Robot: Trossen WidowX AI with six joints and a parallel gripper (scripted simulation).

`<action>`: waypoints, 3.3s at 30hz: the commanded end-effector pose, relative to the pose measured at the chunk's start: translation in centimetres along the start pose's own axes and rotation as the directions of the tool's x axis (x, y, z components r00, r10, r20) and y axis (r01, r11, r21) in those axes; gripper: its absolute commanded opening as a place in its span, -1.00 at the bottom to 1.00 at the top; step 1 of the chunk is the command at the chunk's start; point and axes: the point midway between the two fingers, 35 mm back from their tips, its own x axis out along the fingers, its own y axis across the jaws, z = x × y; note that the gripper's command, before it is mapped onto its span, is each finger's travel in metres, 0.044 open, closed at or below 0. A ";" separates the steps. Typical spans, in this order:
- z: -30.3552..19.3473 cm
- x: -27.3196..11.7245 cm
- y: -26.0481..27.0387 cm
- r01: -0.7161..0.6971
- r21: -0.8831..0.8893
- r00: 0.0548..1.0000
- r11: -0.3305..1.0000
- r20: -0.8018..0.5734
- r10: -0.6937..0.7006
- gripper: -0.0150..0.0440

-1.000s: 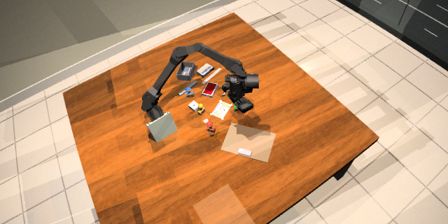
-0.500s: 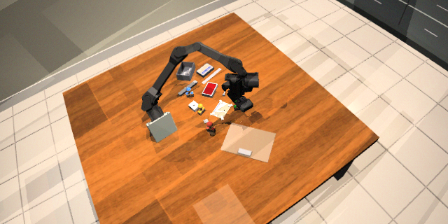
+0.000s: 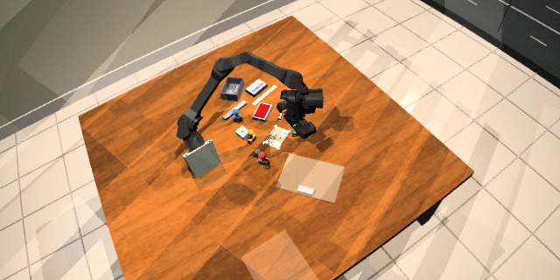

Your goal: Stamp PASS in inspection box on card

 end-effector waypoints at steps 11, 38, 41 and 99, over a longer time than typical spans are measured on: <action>0.8 -0.8 7.3 0.013 0.003 1.000 1.000 0.000 -0.013 -0.49; -3.0 -0.4 22.5 -0.009 0.003 1.000 1.000 -0.005 0.009 -0.49; -3.4 -0.4 23.3 -0.011 0.002 1.000 1.000 -0.006 0.011 -0.49; -3.3 3.3 23.3 -0.013 -0.001 1.000 1.000 -0.004 0.013 -0.49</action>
